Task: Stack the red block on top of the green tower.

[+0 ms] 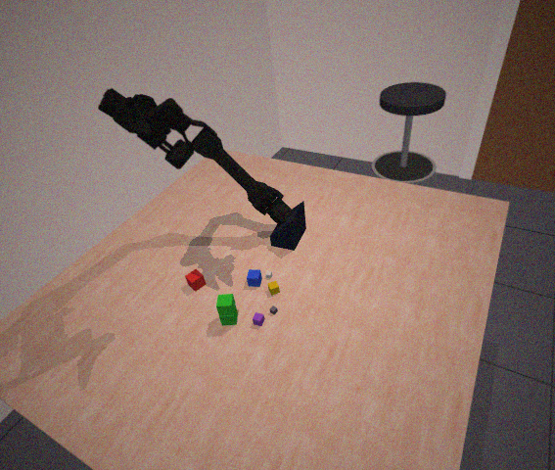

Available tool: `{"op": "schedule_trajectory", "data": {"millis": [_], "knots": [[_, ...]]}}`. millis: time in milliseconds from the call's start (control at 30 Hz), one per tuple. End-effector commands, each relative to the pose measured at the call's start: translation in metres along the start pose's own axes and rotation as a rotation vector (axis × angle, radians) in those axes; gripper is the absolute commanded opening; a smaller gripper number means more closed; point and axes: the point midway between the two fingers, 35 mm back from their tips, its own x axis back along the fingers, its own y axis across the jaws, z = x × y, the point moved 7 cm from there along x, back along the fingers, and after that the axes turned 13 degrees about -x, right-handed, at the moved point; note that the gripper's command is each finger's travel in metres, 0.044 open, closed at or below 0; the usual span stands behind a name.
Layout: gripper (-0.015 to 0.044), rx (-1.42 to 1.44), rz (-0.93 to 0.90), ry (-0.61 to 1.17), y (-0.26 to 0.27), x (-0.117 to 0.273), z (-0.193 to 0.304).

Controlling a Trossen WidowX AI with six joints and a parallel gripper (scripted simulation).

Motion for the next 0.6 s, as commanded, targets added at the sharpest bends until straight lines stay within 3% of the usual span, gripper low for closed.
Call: {"op": "schedule_trajectory", "data": {"millis": [0, 267, 567], "knots": [[0.0440, -0.257, -0.063, 0.155, 0.016, -0.012, 0.029], [0.0440, -0.713, -0.094, 0.475, 0.048, -0.021, 0.083], [0.0440, -1.164, -0.005, 0.870, 0.088, -0.018, 0.138]]}}
